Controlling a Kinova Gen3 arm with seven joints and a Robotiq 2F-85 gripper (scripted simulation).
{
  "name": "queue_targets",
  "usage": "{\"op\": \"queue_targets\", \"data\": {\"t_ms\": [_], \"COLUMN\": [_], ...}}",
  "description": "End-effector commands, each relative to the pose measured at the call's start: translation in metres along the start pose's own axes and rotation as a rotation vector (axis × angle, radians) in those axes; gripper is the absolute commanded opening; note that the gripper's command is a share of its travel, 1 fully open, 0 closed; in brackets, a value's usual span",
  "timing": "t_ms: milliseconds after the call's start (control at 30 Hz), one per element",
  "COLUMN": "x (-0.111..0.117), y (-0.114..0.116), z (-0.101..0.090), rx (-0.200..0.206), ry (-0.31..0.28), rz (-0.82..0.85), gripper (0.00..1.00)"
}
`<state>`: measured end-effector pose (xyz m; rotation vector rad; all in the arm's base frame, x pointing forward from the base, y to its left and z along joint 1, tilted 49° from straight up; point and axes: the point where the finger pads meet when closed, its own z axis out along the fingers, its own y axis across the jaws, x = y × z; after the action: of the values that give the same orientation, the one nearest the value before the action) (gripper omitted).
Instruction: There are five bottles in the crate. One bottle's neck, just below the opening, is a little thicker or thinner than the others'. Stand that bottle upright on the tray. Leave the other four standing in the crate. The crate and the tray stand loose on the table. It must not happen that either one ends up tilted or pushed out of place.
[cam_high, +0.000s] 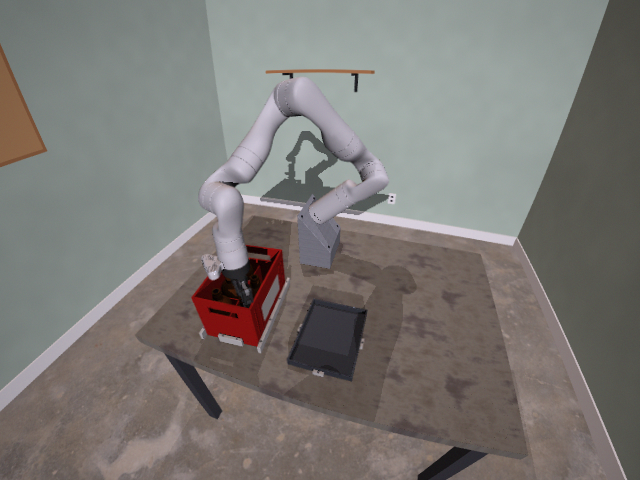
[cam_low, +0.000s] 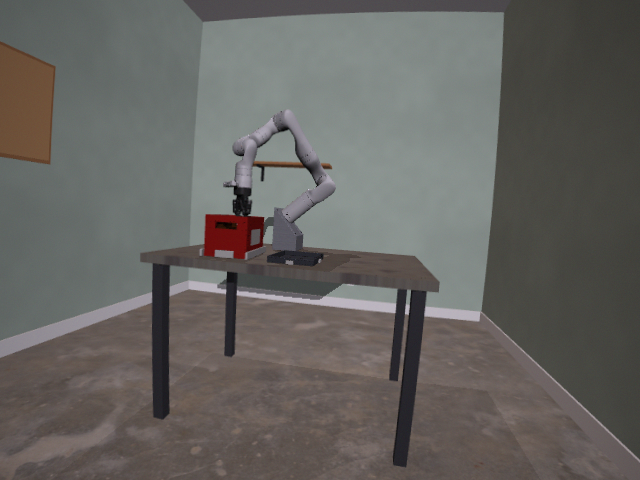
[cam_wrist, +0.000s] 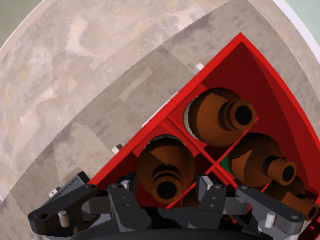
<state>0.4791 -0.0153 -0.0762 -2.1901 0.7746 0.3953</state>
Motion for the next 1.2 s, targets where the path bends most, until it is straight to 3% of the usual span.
{"op": "queue_targets", "data": {"t_ms": [0, 567, 1167], "x": [0.001, 0.001, 0.001], "y": [0.0, 0.0, 0.0], "z": [-0.001, -0.005, -0.051], "rx": [0.0, 0.0, 0.0], "ry": [0.002, 0.002, 0.002], "rz": [0.0, 0.0, 0.0], "gripper": [0.64, 0.64, 0.64]}}
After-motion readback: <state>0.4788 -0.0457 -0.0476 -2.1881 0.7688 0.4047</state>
